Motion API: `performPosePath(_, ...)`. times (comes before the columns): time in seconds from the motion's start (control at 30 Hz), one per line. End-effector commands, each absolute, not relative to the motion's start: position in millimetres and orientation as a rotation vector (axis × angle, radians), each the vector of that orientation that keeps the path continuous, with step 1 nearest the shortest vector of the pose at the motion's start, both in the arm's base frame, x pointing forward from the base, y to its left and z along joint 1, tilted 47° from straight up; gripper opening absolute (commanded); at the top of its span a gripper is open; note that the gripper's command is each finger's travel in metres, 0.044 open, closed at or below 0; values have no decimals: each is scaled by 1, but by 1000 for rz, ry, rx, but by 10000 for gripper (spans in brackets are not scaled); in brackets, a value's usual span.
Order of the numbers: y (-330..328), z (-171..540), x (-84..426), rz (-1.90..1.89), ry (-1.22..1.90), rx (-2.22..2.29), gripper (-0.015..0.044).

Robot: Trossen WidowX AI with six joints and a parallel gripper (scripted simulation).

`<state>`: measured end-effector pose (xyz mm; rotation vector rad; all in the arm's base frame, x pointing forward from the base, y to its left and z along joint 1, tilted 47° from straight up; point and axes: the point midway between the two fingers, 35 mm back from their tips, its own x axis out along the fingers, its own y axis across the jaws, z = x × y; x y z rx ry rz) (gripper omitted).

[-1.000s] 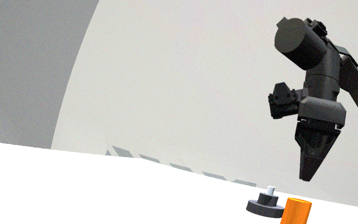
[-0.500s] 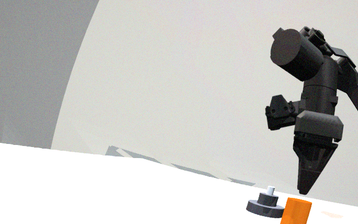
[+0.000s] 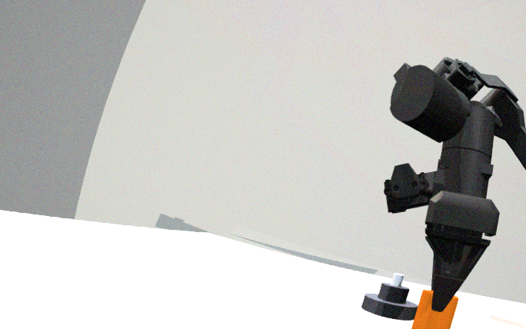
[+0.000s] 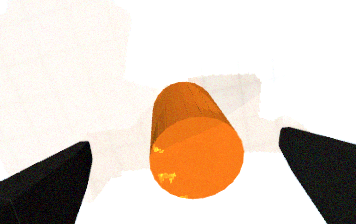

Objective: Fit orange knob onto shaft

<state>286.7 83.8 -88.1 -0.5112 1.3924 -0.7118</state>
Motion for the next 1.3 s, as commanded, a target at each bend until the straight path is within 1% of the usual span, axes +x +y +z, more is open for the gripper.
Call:
performPosePath(0.0, 77, -93, 285, -711, 1396, -523, 440)
performPosePath(0.7, 53, -114, 285, -716, 1391, -524, 440)
performPosePath(1.03, 53, -114, 285, -716, 1391, -524, 177)
performPosePath(1.23, 53, -114, 285, -716, 1391, -524, 138)
performPosePath(1.27, 53, -114, 285, -716, 1391, -524, 111)
